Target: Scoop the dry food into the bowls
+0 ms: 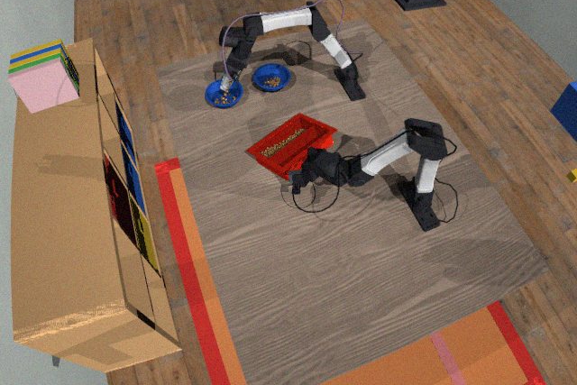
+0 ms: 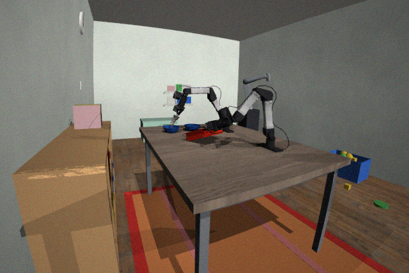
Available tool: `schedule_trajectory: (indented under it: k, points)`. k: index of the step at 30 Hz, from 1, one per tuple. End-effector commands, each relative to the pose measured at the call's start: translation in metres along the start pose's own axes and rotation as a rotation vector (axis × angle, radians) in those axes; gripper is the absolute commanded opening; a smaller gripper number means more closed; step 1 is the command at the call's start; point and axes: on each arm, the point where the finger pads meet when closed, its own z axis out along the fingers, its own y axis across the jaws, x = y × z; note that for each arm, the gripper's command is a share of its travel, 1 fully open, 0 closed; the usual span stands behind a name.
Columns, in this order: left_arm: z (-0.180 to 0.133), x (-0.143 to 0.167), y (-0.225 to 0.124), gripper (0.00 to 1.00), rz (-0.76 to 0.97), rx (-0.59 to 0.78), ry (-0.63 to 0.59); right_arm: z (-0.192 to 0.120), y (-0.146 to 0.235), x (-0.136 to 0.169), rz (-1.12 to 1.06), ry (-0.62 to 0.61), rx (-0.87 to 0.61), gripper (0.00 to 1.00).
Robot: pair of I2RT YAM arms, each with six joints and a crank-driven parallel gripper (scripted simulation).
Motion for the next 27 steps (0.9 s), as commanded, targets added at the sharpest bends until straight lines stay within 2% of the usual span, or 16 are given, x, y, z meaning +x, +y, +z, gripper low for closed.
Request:
schedule_trajectory:
  k: [1, 6, 7, 8, 9, 12, 20, 22, 23, 24, 26, 27]
  points:
    - [-0.006, -0.007, -0.043, 0.00, 0.110, 0.100, -0.018, -0.030, -0.022, 0.003, 0.031, 0.015, 0.144, 0.00]
    - [-0.006, -0.007, -0.043, 0.00, 0.110, 0.100, -0.018, -0.035, -0.023, 0.002, 0.031, 0.035, 0.175, 0.00]
    - [-0.006, -0.007, -0.043, 0.00, 0.110, 0.100, -0.018, -0.039, -0.037, 0.010, 0.052, 0.007, 0.186, 0.00]
    - [-0.006, -0.007, -0.043, 0.00, 0.110, 0.100, -0.018, -0.030, -0.037, 0.010, 0.056, -0.020, 0.158, 0.00]
    - [-0.006, -0.007, -0.043, 0.00, 0.110, 0.100, -0.018, -0.007, -0.032, 0.008, 0.049, -0.017, 0.105, 0.00]
    - [-0.006, -0.007, -0.043, 0.00, 0.110, 0.100, -0.018, 0.000, -0.030, 0.022, 0.070, -0.058, 0.029, 0.00]
    - [-0.006, -0.007, -0.043, 0.00, 0.110, 0.100, -0.018, -0.011, -0.031, 0.016, 0.063, -0.079, 0.039, 0.00]
    - [-0.006, -0.007, -0.043, 0.00, 0.110, 0.100, -0.018, 0.003, -0.023, 0.013, 0.068, -0.070, -0.001, 0.00]
    - [-0.006, -0.007, -0.043, 0.00, 0.110, 0.100, -0.018, -0.012, -0.029, 0.016, 0.078, -0.083, 0.033, 0.00]
    - [-0.006, -0.007, -0.043, 0.00, 0.110, 0.100, -0.018, -0.003, -0.023, 0.013, 0.069, -0.077, 0.003, 0.00]
    - [-0.006, -0.007, -0.043, 0.00, 0.110, 0.100, -0.018, -0.008, -0.028, 0.022, 0.088, -0.074, 0.021, 0.00]
    - [-0.006, -0.007, -0.043, 0.00, 0.110, 0.100, -0.018, 0.002, -0.024, 0.021, 0.085, -0.070, -0.006, 0.00]
